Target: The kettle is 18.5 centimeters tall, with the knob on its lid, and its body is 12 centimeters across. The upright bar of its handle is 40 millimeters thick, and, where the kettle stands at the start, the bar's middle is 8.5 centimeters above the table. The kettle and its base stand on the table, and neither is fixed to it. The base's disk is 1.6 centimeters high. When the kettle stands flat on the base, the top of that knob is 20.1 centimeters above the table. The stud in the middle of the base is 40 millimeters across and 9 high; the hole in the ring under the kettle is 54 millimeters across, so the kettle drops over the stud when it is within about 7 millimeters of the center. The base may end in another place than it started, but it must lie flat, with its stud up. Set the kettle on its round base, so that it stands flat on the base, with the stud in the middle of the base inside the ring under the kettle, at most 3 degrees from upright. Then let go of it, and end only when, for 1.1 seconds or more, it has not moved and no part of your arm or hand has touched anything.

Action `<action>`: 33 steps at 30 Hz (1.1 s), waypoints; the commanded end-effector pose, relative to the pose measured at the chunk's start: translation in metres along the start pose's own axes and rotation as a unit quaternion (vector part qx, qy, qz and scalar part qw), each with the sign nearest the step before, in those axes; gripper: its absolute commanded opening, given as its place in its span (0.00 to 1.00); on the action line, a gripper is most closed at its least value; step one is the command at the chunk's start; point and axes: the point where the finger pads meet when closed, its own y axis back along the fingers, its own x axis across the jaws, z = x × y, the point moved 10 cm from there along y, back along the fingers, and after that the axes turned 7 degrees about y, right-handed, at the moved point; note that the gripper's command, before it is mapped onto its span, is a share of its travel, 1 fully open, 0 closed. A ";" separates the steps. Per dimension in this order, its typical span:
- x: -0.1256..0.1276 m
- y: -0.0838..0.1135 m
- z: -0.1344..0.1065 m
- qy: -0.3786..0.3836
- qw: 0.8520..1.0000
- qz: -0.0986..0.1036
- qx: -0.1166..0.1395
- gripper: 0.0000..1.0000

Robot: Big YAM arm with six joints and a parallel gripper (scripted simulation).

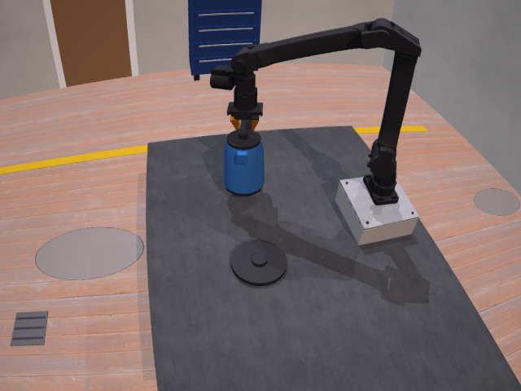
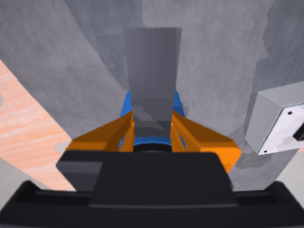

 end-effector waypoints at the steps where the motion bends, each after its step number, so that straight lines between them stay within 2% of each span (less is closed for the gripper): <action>1: 0.004 0.033 0.003 0.006 0.999 0.040 -0.014 0.00; 33: 0.002 0.029 0.003 0.006 0.999 0.036 -0.013 0.00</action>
